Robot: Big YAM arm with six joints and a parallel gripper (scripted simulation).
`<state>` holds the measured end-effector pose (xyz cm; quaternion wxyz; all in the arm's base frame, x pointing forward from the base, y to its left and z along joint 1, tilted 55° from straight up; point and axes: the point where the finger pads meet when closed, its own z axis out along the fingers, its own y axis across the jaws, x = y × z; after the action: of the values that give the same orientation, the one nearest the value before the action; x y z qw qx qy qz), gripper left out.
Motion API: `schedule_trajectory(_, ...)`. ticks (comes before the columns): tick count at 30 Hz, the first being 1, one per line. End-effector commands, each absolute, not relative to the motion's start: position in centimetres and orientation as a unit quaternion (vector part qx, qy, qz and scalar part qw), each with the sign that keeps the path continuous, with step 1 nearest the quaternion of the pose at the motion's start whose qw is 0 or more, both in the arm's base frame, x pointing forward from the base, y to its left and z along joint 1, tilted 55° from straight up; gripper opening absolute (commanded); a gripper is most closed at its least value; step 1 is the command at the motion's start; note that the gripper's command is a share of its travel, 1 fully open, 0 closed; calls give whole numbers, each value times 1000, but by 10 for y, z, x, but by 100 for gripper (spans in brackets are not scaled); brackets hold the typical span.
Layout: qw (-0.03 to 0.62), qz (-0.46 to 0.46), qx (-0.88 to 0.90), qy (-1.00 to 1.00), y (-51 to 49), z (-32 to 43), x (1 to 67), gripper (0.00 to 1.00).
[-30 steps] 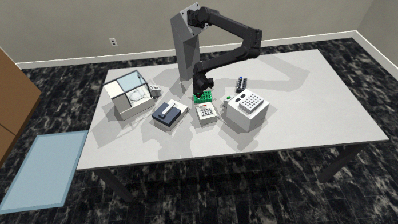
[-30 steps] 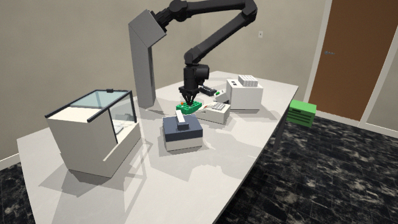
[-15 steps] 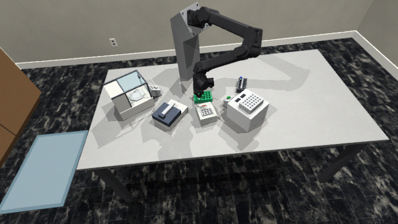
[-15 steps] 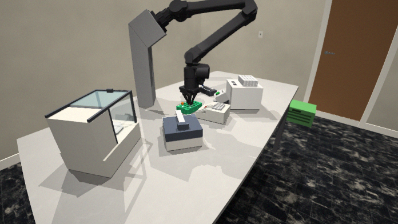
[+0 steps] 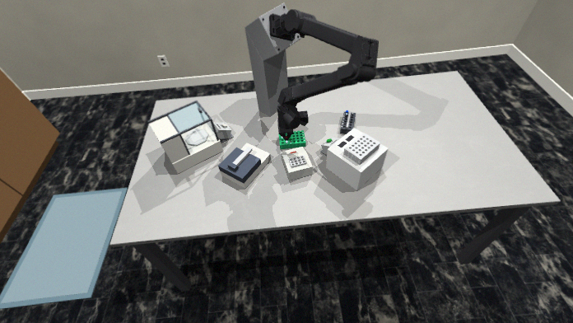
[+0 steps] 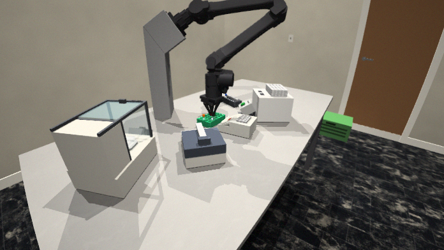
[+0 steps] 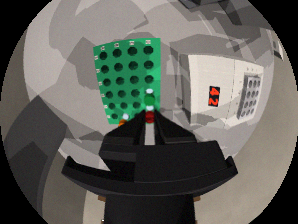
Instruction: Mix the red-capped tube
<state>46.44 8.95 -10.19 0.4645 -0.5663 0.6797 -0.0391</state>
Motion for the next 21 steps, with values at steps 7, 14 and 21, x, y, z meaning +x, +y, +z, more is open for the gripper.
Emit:
schedule_trajectory(7,453,-37,-563,690,76,-100,442,9)
schedule_trajectory(14,453,-37,-563,690,74,-99,440,9)
schedule_trajectory(21,453,-37,-563,690,73,-97,438,9)
